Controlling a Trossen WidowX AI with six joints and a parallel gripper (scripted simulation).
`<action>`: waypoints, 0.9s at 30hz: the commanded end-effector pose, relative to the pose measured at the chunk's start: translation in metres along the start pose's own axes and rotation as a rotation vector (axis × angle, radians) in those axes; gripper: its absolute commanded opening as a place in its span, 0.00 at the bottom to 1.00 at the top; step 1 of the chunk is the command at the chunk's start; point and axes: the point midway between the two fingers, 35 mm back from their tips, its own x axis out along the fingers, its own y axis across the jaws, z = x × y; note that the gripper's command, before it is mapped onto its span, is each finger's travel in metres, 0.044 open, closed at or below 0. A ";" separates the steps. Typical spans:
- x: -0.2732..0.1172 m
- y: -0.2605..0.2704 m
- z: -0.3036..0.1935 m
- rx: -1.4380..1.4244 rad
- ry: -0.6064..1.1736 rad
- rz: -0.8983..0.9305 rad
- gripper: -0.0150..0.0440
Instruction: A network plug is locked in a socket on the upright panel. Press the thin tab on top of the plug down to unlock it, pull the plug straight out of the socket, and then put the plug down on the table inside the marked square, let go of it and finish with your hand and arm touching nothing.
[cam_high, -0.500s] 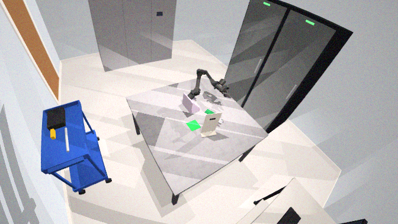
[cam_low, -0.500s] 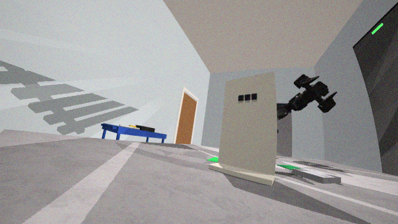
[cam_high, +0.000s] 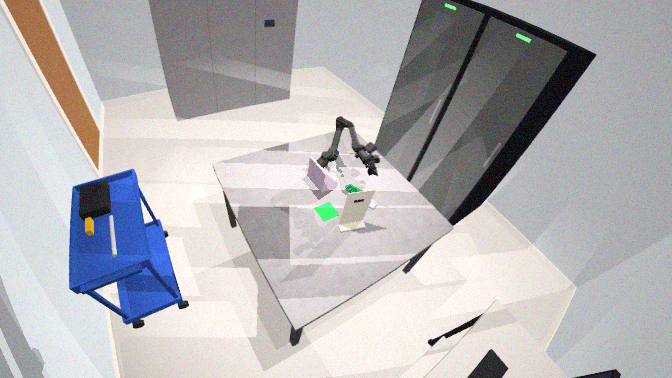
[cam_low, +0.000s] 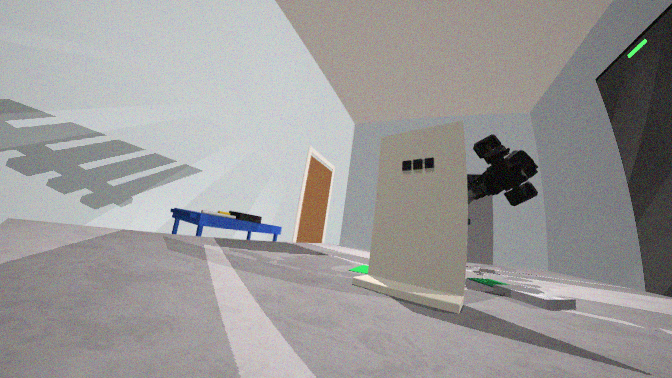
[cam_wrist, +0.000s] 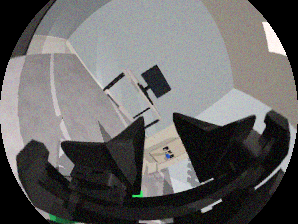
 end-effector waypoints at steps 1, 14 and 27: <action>0.003 -0.005 -0.038 -0.105 0.085 -0.050 0.52; -0.016 -0.018 -0.154 -0.439 0.378 -0.127 0.52; -0.010 -0.021 -0.165 -0.478 0.413 -0.130 0.52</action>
